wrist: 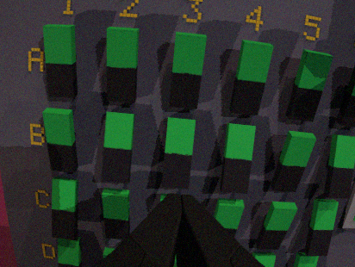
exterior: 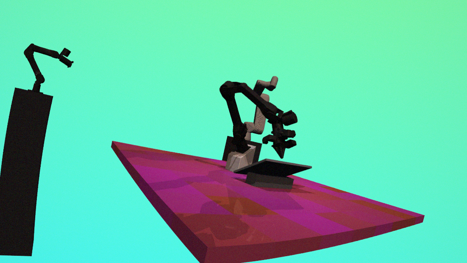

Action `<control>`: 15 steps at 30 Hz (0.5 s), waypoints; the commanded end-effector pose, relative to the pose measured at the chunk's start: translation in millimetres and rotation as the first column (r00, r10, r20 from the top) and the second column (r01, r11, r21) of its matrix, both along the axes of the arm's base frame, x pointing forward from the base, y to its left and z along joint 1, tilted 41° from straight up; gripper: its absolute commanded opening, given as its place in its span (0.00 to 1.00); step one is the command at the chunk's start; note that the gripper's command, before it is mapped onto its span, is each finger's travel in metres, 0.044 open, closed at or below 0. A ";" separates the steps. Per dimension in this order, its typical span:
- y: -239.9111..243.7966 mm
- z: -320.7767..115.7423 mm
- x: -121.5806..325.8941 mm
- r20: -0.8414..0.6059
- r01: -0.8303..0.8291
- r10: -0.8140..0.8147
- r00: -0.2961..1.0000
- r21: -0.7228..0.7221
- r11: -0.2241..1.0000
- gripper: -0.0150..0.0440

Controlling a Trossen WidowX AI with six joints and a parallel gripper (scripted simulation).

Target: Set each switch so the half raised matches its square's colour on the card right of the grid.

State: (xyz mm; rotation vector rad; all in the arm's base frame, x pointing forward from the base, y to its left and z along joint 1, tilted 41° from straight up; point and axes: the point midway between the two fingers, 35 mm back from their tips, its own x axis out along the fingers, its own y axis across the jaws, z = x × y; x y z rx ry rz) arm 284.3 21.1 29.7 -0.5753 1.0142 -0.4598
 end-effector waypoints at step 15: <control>-15.8 -17.8 4.2 -0.007 -0.006 0.006 1.000 -0.015 1.000 0.25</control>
